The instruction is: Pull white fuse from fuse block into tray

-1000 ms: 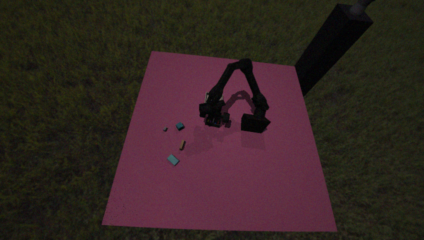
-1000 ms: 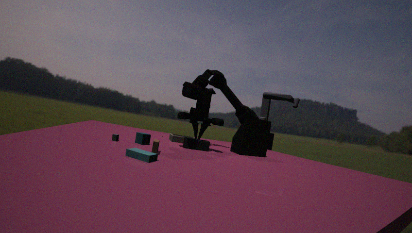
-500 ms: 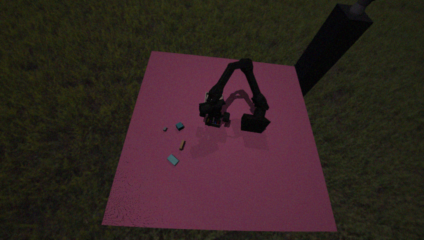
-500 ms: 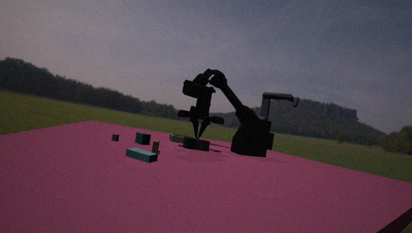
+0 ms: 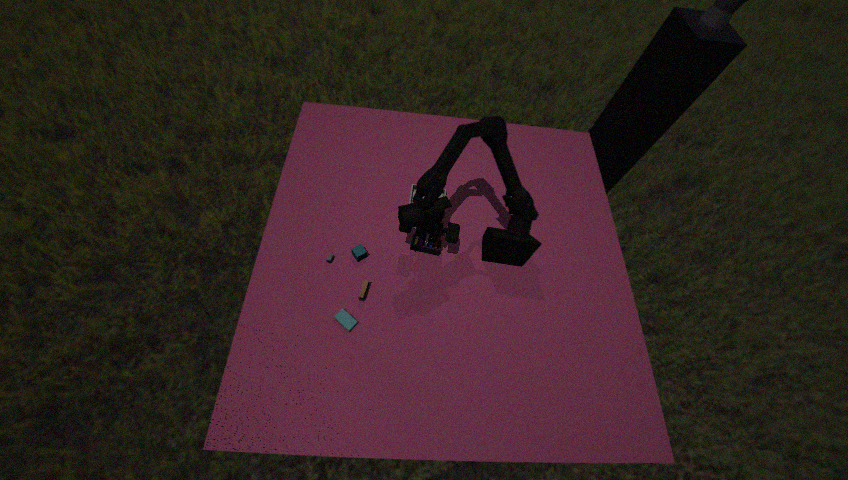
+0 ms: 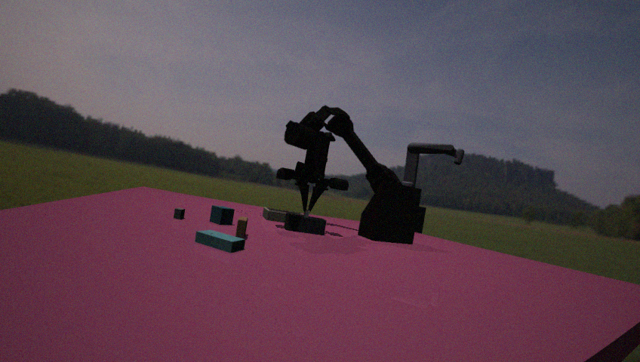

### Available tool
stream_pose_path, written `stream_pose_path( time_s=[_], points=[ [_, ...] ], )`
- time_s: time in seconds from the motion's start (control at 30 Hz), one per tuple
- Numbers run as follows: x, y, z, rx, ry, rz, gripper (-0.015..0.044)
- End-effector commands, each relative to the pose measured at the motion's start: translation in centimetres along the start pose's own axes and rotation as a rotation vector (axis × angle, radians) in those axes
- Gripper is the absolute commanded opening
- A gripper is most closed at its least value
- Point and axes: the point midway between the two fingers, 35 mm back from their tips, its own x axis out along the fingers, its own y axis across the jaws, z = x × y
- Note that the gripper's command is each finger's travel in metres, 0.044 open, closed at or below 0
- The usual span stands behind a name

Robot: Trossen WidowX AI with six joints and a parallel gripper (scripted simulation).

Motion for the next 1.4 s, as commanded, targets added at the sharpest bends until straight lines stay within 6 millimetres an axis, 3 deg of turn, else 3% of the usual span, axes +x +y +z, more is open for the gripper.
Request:
stream_pose_path(
  time_s=[0.0, 1.1, 1.37],
  points=[
    [-0.2, 0.0, -0.1, 0.003, 0.004, -0.003, 0.0],
    [-1.9, -0.1, 0.0, 0.002, 0.002, -0.002, 0.0],
    [-3.1, -0.1, 0.0, 0.001, 0.003, -0.002, 0.0]
  ],
)
